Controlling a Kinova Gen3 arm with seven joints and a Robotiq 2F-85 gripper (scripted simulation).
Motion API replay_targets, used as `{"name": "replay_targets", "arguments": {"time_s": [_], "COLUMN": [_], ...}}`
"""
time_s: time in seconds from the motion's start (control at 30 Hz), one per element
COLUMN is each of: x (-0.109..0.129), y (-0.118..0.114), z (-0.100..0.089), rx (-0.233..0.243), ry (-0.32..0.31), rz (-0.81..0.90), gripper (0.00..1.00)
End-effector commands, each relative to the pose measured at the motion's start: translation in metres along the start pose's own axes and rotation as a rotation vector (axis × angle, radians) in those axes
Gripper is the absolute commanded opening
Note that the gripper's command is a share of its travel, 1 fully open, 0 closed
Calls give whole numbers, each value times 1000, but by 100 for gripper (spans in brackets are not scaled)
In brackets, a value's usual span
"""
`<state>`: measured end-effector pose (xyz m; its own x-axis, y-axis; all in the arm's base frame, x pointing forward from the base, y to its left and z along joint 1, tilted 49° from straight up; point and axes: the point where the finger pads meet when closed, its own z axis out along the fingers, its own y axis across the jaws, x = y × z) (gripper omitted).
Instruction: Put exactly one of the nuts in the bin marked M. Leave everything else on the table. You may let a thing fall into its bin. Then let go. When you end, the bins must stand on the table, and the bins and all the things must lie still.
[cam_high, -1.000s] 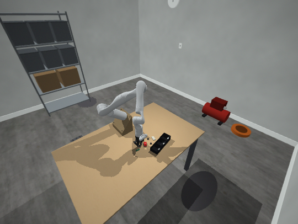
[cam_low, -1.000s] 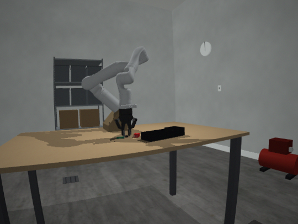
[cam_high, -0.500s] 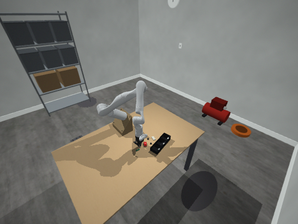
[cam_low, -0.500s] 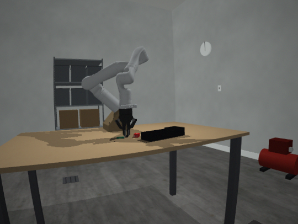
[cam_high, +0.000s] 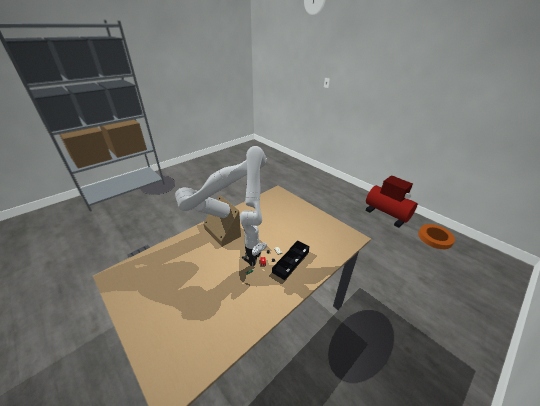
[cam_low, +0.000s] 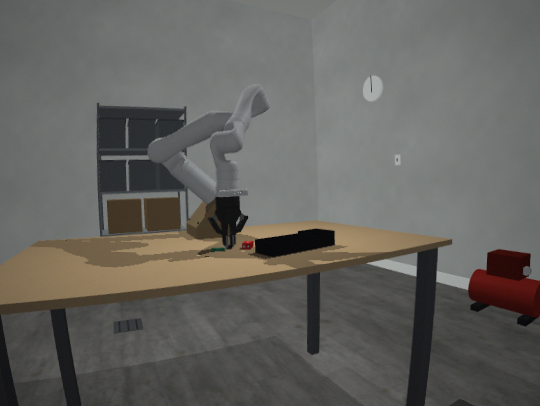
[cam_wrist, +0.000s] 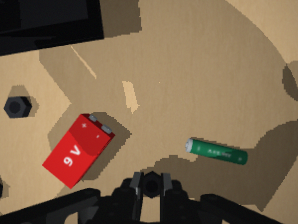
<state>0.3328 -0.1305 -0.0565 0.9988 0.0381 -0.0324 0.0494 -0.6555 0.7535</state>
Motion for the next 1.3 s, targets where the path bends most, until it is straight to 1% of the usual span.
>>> {"name": "replay_targets", "arguments": {"time_s": [0.0,0.1,0.17,0.67,1.2,1.23,1.27], "x": [1,1,1,1,1,0,0], "y": [0,-1,-1,-2,0,-1,-1], "z": [1,-11,-11,-61,-59,-65,-65], "rx": [1,4,4,3,1,3,3], "ry": [0,-2,-2,-1,0,-2,-2], "rz": [-1,2,2,1,-1,2,2], "gripper": [11,11,11,11,11,11,11]}}
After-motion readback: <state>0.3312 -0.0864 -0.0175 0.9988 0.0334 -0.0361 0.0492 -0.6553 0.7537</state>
